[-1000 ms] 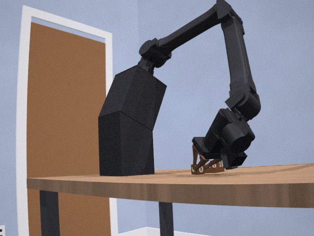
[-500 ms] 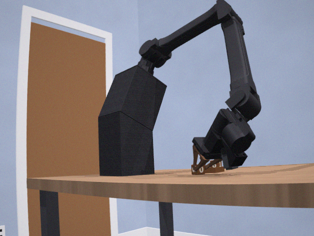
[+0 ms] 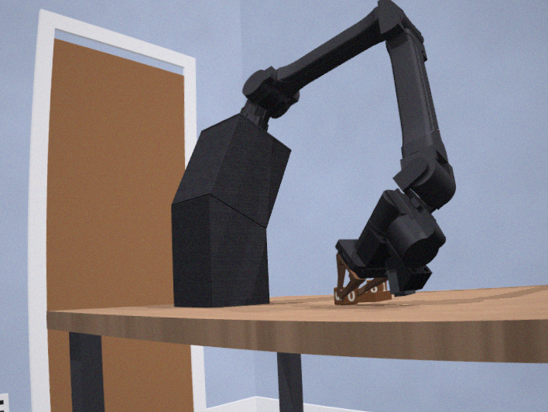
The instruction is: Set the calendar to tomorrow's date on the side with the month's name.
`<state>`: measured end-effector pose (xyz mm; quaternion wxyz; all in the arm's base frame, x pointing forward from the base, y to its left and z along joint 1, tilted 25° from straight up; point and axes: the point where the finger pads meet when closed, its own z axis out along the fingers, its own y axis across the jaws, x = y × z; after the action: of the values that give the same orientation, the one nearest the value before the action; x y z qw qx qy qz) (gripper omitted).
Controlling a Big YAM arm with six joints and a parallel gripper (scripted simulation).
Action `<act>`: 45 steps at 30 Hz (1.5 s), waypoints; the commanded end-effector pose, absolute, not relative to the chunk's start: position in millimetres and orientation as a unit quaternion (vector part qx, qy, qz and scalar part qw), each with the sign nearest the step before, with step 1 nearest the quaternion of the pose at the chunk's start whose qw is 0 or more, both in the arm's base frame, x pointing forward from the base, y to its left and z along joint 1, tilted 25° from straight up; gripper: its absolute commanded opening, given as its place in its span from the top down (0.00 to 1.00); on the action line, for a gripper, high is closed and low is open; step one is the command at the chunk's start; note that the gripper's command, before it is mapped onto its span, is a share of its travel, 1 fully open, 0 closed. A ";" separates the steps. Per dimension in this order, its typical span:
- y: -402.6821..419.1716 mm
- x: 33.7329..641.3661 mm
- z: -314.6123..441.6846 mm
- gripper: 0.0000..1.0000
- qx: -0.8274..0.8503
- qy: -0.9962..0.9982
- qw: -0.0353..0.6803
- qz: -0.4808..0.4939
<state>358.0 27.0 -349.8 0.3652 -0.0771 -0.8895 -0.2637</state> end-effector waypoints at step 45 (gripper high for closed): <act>30.1 367.3 -352.0 0.59 -0.074 -0.895 0.355 -0.261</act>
<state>358.0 27.0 -349.8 0.3652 -0.0772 -0.8895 -0.2637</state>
